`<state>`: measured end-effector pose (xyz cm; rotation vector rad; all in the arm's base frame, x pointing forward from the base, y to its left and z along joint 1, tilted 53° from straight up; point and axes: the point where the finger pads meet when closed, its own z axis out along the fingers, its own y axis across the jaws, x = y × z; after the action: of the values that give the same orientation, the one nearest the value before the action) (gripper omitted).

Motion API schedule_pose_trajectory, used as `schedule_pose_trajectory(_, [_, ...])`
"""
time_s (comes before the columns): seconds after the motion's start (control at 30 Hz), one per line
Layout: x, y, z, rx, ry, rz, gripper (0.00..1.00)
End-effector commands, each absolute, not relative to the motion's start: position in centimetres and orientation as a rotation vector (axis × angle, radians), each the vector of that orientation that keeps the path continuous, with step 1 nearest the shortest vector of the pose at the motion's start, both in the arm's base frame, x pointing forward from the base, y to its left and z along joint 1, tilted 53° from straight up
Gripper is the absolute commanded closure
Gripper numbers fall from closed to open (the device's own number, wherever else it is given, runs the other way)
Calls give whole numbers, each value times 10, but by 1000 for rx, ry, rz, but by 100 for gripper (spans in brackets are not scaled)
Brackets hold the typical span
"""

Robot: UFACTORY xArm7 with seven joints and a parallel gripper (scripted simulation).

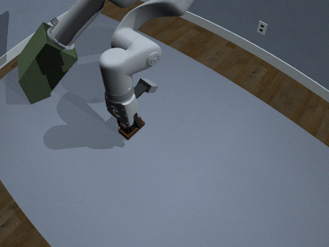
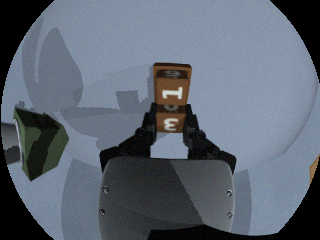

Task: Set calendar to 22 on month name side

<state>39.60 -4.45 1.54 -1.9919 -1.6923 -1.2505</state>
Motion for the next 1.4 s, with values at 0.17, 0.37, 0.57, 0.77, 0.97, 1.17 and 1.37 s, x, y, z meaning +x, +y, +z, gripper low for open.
schedule_pose_trajectory(0.17, [397, -46, 15, -1996, -1692, -1252, 71])
schedule_pose_trajectory(0.37, [398, -44, 14, -1996, -1692, -1252, 71])
schedule_pose_trajectory(0.57, [399, -43, 12, -1996, -1692, -1252, 71])
schedule_pose_trajectory(0.77, [400, -41, 11, -1996, -1692, -1252, 71])
schedule_pose_trajectory(0.97, [401, -40, 10, -1996, -1692, -1252, 71])
schedule_pose_trajectory(1.17, [401, -40, 10, -1996, -1692, -1252, 71])
schedule_pose_trajectory(1.37, [401, -40, 10, -1996, -1692, -1252, 71])
